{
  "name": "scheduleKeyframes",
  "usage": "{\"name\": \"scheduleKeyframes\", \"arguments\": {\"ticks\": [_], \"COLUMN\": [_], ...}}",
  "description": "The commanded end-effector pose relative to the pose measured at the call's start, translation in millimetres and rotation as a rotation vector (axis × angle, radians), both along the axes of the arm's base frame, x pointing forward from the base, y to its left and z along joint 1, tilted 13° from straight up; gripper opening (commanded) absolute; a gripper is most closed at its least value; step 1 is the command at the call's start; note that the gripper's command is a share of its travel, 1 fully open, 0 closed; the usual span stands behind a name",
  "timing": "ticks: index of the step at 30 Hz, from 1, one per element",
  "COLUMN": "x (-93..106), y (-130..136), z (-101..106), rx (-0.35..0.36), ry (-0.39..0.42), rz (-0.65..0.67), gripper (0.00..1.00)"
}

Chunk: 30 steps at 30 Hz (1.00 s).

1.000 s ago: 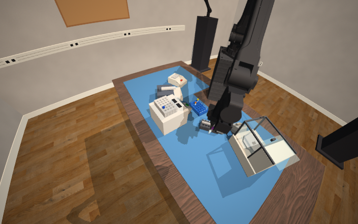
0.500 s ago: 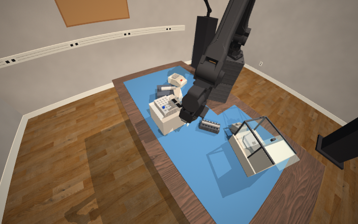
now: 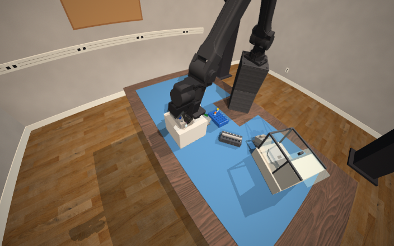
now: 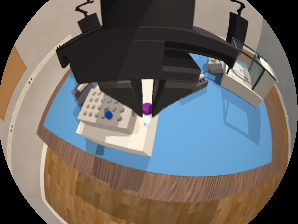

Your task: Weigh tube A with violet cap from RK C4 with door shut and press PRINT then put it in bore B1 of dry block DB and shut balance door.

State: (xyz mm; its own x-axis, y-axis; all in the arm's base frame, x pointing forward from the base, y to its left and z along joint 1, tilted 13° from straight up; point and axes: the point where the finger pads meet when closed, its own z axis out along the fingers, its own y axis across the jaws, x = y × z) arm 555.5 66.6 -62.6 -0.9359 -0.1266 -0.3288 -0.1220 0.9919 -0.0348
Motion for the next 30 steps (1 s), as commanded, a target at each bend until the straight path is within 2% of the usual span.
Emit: {"name": "scheduleKeyframes", "arguments": {"ticks": [1, 2, 3, 5, 10, 12, 15, 16, 18, 19, 20, 21, 24, 25, 27, 28, 30], "x": [23.2, 30.6, 32.0, 27.8, 31.2, 27.7, 31.4, 33.3, 33.3, 39.7, 37.7, 24.4, 20.6, 4.8, -3.2, -3.8, 2.4], "y": [-6, -15, -23, -40, -76, -94, -119, -128, -128, -138, -145, -152, -176, -181, -196, -196, -213], "z": [10, 33, 31, 6, 1, -4, -4, -4, -4, 19, 11, -12, -19, -31, -38, -39, -36], "rx": [0.012, 0.019, 0.022, 0.023, 0.013, 0.02, 0.019, 0.026, 0.026, 0.027, 0.032, 0.039, 0.05, 0.043, 0.043, 0.043, 0.068], "ry": [-0.044, -0.085, -0.09, -0.051, -0.046, -0.048, -0.049, -0.062, -0.062, -0.104, -0.093, -0.029, -0.025, -0.006, 0.0, 0.0, 0.013], "rz": [-0.037, -0.071, -0.104, -0.119, -0.099, -0.188, -0.182, -0.234, -0.234, -0.27, -0.27, -0.302, -0.345, -0.325, -0.325, -0.325, -0.404], "gripper": [0.09, 0.09, 0.09, 0.09, 0.09, 0.09, 0.09, 0.09, 0.09, 0.09, 0.09, 0.09, 0.09, 0.09, 0.09, 0.09, 0.09]}}
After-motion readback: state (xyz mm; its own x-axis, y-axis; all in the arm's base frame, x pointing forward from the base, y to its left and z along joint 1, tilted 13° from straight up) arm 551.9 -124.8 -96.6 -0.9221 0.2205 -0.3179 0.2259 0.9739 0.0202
